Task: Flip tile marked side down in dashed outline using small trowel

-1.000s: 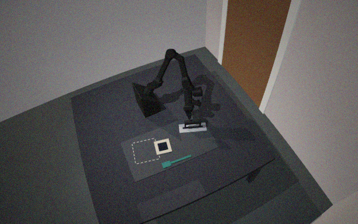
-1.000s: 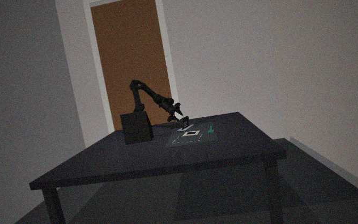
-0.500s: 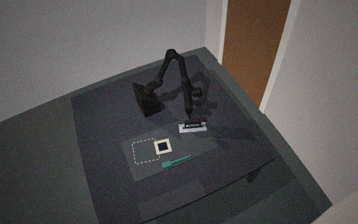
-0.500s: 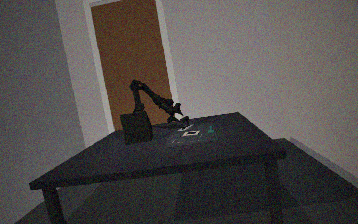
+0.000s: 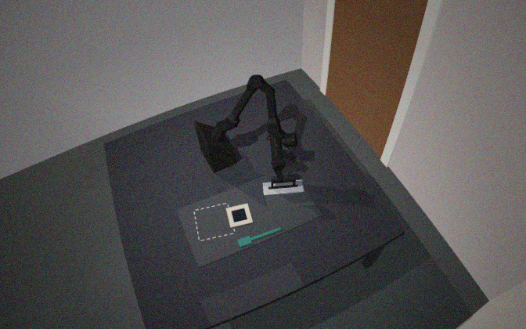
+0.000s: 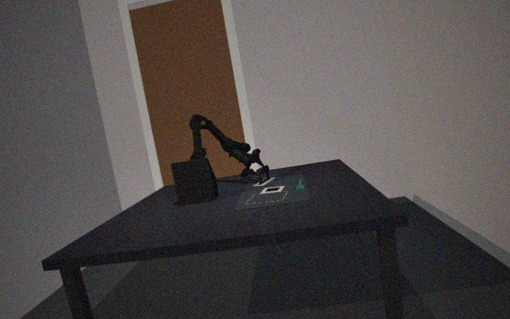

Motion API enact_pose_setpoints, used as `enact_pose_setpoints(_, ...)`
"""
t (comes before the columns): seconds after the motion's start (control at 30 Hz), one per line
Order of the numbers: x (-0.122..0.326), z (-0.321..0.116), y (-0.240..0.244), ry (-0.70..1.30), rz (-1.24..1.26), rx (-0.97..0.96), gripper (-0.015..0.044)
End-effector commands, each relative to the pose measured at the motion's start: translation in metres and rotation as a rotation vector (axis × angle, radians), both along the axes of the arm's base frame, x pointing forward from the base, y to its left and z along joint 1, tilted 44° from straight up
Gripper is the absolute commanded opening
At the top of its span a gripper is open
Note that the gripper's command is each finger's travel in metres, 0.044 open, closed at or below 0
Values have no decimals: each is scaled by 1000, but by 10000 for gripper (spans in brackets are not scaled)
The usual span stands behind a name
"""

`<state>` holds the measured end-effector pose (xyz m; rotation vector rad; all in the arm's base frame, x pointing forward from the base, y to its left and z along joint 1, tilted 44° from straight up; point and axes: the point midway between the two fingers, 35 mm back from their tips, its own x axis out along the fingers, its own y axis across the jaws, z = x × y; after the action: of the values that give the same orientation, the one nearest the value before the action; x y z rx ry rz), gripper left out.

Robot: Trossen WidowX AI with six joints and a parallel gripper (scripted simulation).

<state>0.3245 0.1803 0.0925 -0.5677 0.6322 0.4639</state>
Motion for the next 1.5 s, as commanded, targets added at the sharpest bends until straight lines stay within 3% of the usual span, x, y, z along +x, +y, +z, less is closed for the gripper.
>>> enact_pose_setpoints(0.0, 5, -3, 2, -2, 7, -6, 300)
enact_pose_setpoints(0.57, 22, -21, 7, -3, 15, -26, 300)
enact_pose_setpoints(0.73, 22, -21, 7, -3, 15, -26, 169)
enact_pose_setpoints(1.47, 22, -21, 7, -3, 15, -26, 22)
